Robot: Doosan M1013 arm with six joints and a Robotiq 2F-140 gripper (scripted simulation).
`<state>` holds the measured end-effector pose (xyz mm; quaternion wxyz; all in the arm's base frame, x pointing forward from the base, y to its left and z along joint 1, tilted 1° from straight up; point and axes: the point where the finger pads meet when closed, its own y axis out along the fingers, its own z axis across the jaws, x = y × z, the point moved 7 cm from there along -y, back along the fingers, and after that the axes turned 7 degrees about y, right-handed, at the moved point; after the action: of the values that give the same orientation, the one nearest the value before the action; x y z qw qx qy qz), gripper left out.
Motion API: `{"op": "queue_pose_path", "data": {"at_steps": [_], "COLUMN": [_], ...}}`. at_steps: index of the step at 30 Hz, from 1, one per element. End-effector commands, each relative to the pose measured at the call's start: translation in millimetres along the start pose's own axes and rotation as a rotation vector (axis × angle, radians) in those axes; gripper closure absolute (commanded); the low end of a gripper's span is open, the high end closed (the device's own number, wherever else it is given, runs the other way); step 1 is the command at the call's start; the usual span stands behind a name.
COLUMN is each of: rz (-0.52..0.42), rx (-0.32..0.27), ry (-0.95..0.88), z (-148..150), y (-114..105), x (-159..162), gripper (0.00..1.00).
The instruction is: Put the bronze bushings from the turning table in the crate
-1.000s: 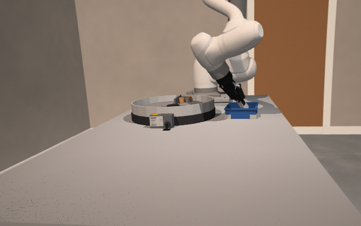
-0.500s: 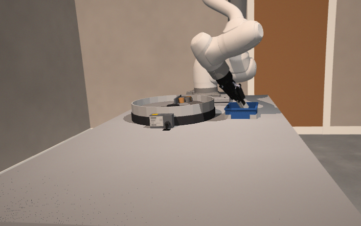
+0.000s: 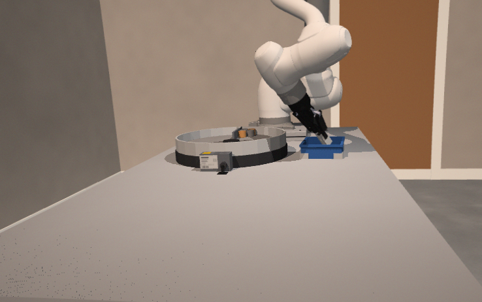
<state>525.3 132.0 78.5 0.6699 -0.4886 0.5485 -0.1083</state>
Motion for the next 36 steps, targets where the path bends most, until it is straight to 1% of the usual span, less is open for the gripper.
{"op": "queue_pose_path", "data": {"at_steps": [1,13,15,21,25,36], "rz": [0.000,0.000,0.000,0.000,0.000,0.000], "rx": [0.000,0.000,0.000,0.000,0.000,0.000], "ry": [0.000,0.000,0.000,0.000,0.000,0.000], "z": [-1,-5,-5,-7,-7,-7], "y": [-5,-46,-46,-61,-65,-65], "x": [-4,-38,-38,-51,-54,-54], "gripper": [0.93,0.93,0.93,0.93,0.93,0.93]}}
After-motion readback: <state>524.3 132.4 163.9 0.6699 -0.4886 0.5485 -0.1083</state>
